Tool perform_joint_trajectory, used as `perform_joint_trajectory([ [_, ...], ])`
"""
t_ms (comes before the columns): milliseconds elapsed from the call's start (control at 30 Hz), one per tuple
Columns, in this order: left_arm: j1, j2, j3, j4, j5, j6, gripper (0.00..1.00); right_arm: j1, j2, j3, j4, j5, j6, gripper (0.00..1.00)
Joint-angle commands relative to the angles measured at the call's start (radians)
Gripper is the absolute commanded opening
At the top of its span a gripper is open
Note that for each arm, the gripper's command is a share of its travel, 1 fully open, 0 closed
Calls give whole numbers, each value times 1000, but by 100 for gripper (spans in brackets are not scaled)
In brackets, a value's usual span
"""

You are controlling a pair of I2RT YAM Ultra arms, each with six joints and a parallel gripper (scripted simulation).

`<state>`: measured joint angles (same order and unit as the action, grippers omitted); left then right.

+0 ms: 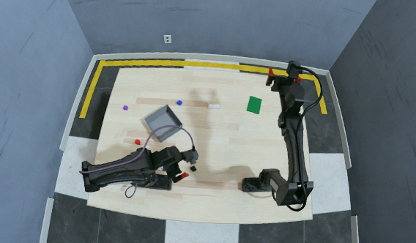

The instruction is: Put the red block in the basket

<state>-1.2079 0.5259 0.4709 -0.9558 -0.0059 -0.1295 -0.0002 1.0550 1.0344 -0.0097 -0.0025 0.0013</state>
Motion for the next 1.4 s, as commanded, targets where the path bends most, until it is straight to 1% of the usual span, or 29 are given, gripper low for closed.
perform_joint_trajectory([
  [0,33,-20,4,21,-15,-10,100,0,-4,6,5,1,-1,100],
  [133,126,-12,5,21,-24,-19,100,0,-4,6,5,1,-1,100],
  [233,249,-14,7,18,-39,-29,100,0,-4,6,5,1,-1,100],
  [300,249,-14,7,18,-39,-29,100,0,-4,6,5,1,-1,100],
  [333,320,-7,7,26,-21,-15,100,0,-4,6,5,1,-1,100],
  [800,938,10,14,28,-35,-32,100,0,-4,6,5,1,-1,100],
  [867,938,10,14,28,-35,-32,100,0,-4,6,5,1,-1,100],
  [900,1014,18,15,38,-22,-16,100,0,-4,6,5,1,-1,100],
  [1200,1423,25,20,46,-29,-22,100,0,-4,6,5,1,-1,100],
  [1267,1494,31,21,52,-22,-15,100,0,-4,6,5,1,-1,100],
  [1367,1564,40,22,59,-12,-4,100,0,-4,6,5,1,-1,100],
])
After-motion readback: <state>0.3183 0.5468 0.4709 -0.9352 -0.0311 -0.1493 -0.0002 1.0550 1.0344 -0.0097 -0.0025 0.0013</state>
